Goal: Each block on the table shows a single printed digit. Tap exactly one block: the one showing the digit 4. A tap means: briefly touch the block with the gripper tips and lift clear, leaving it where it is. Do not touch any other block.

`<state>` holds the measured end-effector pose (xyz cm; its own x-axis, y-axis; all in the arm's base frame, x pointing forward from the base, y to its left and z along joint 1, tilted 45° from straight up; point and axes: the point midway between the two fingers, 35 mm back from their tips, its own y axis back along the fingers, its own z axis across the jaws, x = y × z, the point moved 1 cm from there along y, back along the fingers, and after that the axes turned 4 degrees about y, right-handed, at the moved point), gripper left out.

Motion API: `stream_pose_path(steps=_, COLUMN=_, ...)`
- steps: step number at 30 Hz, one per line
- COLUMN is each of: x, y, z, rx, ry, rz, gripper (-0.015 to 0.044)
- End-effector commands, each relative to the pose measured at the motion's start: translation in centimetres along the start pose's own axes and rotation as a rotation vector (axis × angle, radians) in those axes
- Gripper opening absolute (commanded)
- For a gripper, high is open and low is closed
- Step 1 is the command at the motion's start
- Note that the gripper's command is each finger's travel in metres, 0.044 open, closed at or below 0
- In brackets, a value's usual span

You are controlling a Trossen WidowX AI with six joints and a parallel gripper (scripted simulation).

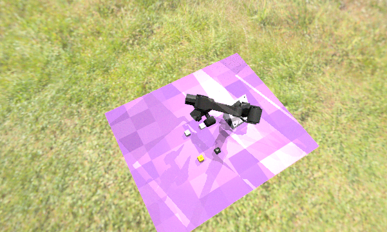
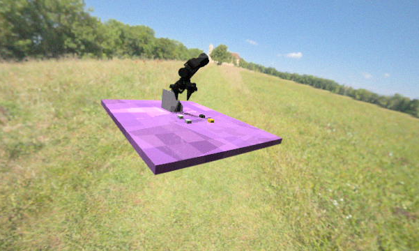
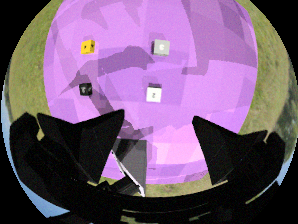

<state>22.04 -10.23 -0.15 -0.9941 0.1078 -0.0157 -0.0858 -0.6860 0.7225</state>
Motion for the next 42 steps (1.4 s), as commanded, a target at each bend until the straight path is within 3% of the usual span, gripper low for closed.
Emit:
stream_pose_path(steps=1, x=0.0, y=0.0, z=0.1, rx=-0.004, ry=0.004, rz=-0.001, gripper=0.0400)
stream_pose_path(steps=6, x=-0.5, y=0.1, z=1.0, rx=0.001, ry=0.002, rz=-0.001, gripper=0.0400)
stream_pose_path(steps=11, x=-2.8, y=0.4, z=9.3, rx=0.019, ry=-0.002, rz=-0.006, gripper=0.0400)
stream_pose_path(steps=17, x=-2.1, y=0.2, z=19.0, rx=-0.014, ry=0.004, rz=-0.002, gripper=0.0400)
stream_pose_path(steps=38, x=-2.0, y=0.2, z=19.3, rx=-0.016, ry=0.004, rz=-0.001, gripper=0.0400)
stream_pose_path(steps=42, x=-4.9, y=0.5, z=19.2, rx=-0.016, ry=0.006, rz=-0.003, gripper=0.0400)
